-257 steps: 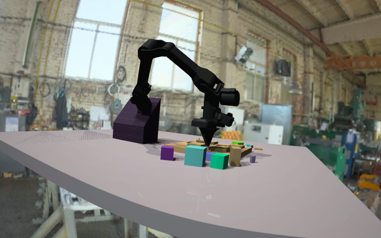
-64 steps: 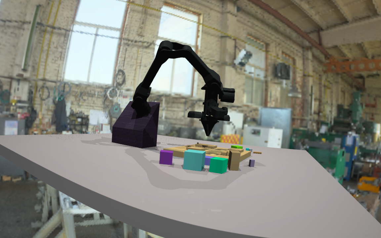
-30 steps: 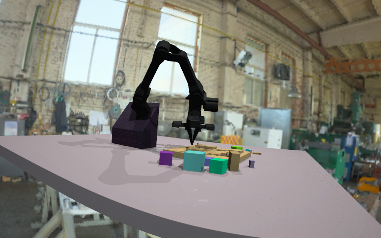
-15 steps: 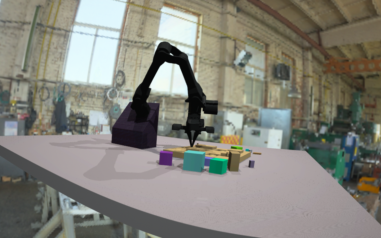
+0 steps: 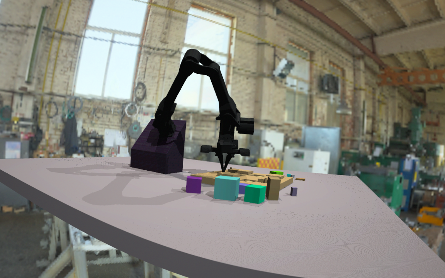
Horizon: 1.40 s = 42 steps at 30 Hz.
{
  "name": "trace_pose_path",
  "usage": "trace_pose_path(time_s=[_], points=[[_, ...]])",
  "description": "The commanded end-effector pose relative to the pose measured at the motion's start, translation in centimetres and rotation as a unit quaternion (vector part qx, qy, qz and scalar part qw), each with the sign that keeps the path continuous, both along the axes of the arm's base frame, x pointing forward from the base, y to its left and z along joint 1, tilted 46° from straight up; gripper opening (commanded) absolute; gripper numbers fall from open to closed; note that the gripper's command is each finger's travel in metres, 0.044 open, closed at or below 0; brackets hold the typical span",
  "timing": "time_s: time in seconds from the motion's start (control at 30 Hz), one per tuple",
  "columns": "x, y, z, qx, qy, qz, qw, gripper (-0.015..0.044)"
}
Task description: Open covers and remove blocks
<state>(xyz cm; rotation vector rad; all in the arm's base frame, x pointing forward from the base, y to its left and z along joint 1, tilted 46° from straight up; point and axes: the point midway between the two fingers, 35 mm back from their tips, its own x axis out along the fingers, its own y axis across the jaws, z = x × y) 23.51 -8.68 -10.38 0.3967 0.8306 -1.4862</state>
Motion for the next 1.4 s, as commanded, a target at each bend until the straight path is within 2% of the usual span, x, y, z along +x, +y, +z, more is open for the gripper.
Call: trace_pose_path(time_s=[0.0, 0.77, 0.93, 1.1, 1.2, 1.37], points=[[0.0, 0.0, 0.0, -0.002, 0.001, 0.002, 1.0, 0.0], [-0.2, 0.4, -1.1, -0.001, 0.008, 0.009, 1.0, 0.0], [-0.2, 0.4, -1.1, 0.017, 0.116, 0.114, 0.987, 0.0], [-0.3, 0.5, -1.1, 0.044, 0.286, 0.279, 0.916, 0.0], [-0.3, 0.4, -1.1, 0.04, 0.256, 0.251, 0.933, 0.0], [-0.4, 0.4, -1.0, 0.023, 0.156, 0.153, 0.976, 0.0]])
